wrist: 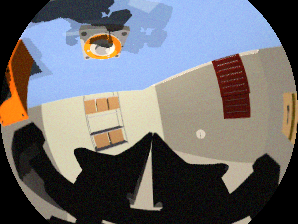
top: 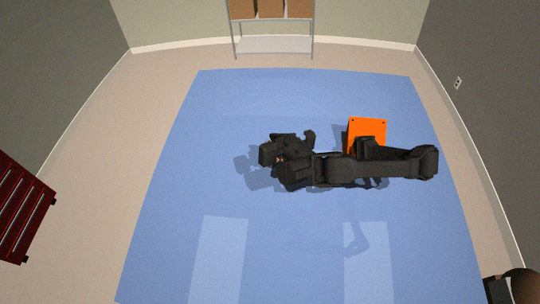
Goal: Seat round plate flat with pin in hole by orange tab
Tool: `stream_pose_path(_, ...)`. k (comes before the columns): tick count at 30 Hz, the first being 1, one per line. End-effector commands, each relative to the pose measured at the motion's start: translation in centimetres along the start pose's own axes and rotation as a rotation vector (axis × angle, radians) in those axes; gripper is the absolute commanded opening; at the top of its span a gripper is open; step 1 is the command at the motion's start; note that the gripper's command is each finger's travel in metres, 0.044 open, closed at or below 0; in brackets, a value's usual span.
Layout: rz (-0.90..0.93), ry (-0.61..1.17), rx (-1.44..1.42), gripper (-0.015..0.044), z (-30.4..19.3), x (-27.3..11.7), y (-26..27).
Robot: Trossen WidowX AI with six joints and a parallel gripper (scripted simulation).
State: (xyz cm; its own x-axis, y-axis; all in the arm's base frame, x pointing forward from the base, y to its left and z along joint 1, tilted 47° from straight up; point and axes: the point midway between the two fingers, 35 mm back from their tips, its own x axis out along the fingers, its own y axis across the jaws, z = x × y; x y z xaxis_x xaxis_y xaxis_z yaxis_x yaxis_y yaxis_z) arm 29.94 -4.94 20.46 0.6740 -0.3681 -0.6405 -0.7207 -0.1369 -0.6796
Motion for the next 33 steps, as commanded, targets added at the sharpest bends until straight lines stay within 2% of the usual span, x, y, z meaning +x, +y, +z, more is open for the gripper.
stream_pose_path(1,0.171,-0.135,0.172,0.0000,1.9,2.8,2.0)
stream_pose_path(3,0.258,-0.190,0.265,0.0000,2.8,3.9,2.9)
stream_pose_path(8,0.645,-0.349,0.687,0.0000,5.7,6.8,6.7)
stream_pose_path(10,0.696,-0.361,0.743,0.0000,6.1,7.0,7.1)
stream_pose_path(16,1.197,-0.407,1.299,0.0000,8.3,8.4,9.7)
stream_pose_path(18,1.248,-0.405,1.355,0.0000,8.4,8.5,9.9)
stream_pose_path(21,1.462,-0.384,1.587,0.0000,8.8,9.0,10.2)
stream_pose_path(23,1.515,-0.376,1.644,0.0000,8.8,9.1,10.3)
stream_pose_path(33,1.515,-0.376,1.644,0.0000,9.4,9.3,10.5)
